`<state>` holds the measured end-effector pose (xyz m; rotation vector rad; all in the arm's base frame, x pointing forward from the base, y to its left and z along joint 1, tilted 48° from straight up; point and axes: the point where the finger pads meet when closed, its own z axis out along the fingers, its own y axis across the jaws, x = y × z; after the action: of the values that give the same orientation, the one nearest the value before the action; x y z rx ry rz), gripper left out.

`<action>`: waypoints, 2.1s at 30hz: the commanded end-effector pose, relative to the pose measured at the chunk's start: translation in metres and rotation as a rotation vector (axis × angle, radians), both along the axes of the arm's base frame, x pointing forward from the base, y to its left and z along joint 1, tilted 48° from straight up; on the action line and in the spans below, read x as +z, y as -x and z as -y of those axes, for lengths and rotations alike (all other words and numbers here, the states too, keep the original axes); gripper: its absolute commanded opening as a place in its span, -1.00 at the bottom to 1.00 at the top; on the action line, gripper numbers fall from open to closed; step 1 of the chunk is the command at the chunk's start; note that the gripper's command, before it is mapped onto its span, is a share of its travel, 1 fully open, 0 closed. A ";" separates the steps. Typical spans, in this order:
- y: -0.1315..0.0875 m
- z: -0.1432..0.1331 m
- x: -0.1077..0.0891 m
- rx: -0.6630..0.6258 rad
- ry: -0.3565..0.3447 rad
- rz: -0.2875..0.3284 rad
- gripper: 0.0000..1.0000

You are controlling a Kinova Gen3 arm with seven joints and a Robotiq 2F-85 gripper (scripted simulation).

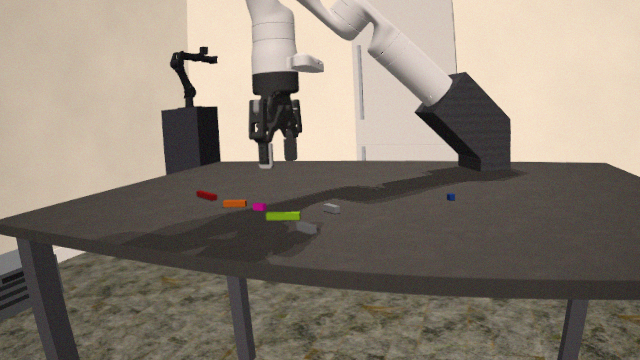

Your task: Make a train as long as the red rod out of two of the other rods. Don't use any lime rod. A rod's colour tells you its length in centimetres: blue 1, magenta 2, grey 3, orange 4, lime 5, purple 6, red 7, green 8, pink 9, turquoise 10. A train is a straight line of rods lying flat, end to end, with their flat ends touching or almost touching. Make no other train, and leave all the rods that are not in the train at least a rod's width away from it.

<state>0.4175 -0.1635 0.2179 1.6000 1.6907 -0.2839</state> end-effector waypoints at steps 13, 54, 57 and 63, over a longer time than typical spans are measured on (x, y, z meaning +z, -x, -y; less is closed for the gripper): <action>0.000 0.000 0.000 0.001 0.000 0.001 1.00; -0.001 0.000 0.001 -0.003 -0.002 0.005 1.00; -0.002 -0.001 0.001 -0.027 -0.015 0.027 1.00; -0.012 -0.002 0.006 -0.155 -0.085 0.146 1.00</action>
<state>0.4241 -0.1628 0.2213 1.7496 1.5274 -0.1942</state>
